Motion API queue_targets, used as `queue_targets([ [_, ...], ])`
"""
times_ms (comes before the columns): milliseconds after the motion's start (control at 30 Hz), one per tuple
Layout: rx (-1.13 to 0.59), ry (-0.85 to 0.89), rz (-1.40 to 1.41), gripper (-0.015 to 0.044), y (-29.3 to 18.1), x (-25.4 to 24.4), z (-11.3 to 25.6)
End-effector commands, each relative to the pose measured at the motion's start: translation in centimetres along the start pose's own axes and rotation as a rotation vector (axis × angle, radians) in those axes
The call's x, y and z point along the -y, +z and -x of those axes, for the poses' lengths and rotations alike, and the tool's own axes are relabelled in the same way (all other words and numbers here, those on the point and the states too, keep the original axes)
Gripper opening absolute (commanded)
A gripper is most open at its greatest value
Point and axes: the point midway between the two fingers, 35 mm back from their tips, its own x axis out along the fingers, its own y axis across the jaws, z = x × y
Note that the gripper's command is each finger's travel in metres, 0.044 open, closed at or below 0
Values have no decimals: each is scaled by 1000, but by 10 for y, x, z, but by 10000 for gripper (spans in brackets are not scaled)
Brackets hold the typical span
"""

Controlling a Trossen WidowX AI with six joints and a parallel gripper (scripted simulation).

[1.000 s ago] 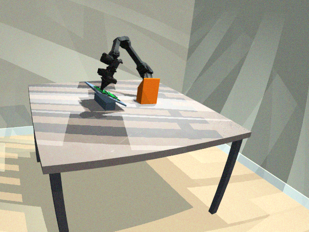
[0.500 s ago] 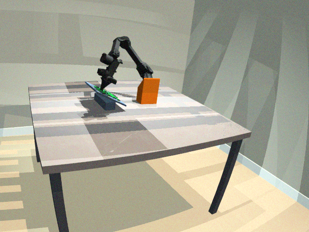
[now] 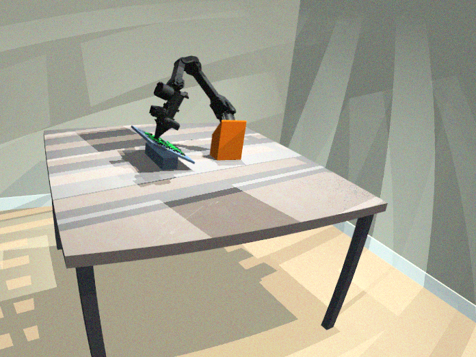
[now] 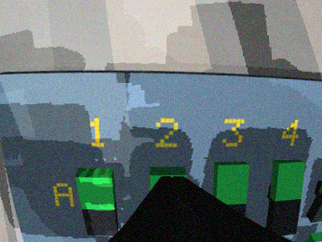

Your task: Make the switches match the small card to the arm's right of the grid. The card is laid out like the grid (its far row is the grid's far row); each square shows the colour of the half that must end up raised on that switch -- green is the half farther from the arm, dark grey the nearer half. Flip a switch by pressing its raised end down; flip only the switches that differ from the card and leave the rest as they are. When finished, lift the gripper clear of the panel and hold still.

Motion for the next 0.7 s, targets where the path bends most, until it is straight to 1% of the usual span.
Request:
queue_targets([
  [0,-5,6,5,0,-2,-1,-2],
  [633,-5,6,5,0,-1,-1,-4],
  [667,1,1,0,0,0,0,1],
])
